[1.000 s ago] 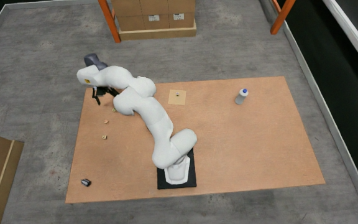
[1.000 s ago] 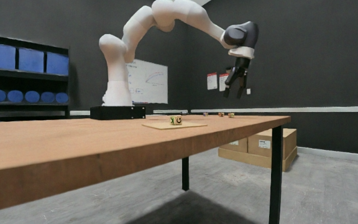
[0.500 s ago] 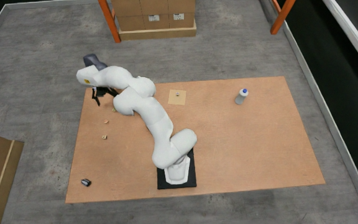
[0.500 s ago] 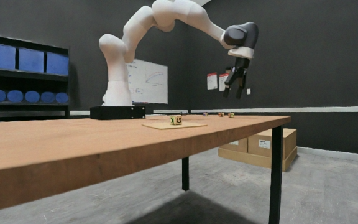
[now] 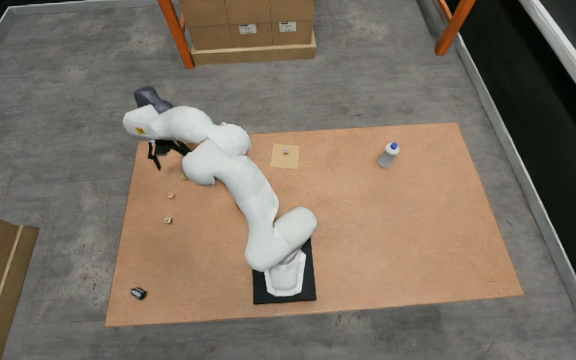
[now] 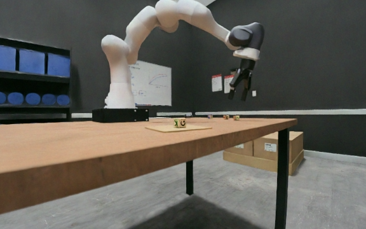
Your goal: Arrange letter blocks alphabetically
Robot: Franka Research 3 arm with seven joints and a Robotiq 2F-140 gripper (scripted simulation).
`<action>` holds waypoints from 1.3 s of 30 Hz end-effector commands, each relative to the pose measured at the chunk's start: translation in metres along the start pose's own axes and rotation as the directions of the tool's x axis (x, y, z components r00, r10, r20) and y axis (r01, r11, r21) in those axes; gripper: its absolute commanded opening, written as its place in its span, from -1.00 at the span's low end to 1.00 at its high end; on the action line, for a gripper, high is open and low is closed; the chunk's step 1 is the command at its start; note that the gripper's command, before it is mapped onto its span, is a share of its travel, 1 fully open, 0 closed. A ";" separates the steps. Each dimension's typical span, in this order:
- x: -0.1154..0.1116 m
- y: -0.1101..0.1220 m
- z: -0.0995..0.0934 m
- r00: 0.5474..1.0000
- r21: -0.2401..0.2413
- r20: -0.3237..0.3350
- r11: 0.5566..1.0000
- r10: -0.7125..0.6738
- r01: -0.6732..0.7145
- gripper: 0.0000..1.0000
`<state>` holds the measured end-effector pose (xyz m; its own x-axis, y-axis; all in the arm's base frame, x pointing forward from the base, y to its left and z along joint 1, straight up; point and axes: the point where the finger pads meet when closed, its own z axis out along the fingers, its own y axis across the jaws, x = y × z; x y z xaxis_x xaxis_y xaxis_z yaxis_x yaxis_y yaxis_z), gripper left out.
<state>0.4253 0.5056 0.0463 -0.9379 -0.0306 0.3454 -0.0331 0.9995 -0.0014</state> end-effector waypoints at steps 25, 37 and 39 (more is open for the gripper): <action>0.000 0.000 0.000 1.000 0.002 -0.001 1.000 -0.007 0.007 1.00; -0.070 -0.120 -0.024 1.000 0.007 0.020 1.000 -0.014 0.014 1.00; -0.083 -0.151 -0.029 1.000 0.008 0.023 1.000 -0.015 0.015 1.00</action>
<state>0.4961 0.3945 0.0431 -0.9409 0.0388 0.3365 0.0289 0.9990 -0.0344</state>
